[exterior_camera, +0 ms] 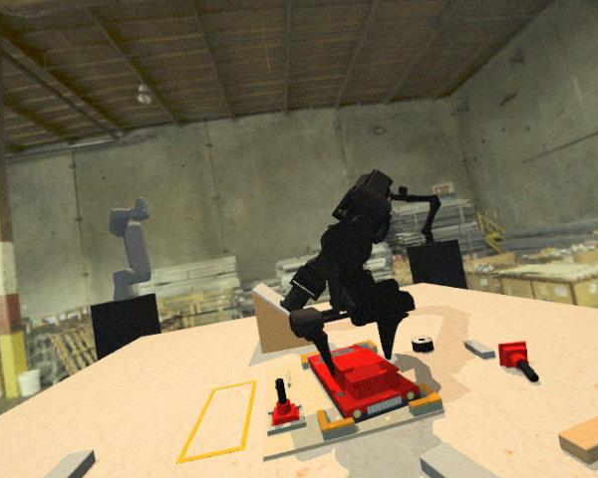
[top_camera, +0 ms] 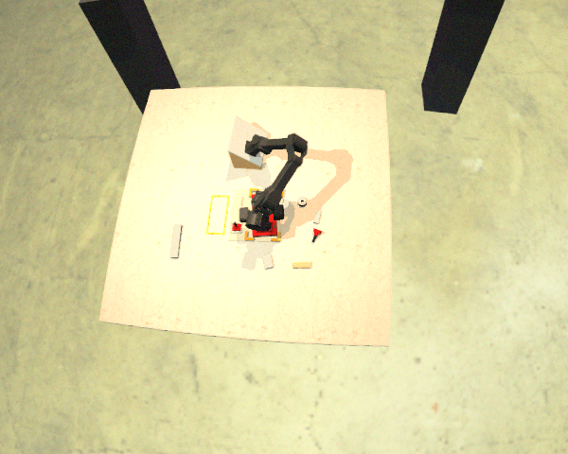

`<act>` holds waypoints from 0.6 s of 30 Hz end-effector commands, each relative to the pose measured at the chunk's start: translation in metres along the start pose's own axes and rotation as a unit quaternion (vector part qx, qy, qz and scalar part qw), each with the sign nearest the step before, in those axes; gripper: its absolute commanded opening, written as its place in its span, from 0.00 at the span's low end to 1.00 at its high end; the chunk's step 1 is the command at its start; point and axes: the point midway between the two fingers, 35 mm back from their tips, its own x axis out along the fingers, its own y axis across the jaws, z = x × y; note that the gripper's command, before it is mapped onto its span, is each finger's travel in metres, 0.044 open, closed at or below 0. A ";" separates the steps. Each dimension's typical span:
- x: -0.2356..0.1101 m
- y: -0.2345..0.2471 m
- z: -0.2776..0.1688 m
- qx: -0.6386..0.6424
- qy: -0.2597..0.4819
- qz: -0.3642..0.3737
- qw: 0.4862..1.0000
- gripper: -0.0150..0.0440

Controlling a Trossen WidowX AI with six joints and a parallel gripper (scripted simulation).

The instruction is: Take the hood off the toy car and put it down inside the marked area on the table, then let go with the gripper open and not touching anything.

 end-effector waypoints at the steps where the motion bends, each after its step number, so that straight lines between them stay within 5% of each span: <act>1: 0.003 0.000 -0.001 0.003 0.000 0.004 1.000 1.00; 15: 0.010 0.000 -0.001 0.003 0.000 0.004 1.000 1.00; 18: 0.007 0.000 0.000 0.000 0.000 0.000 1.000 0.87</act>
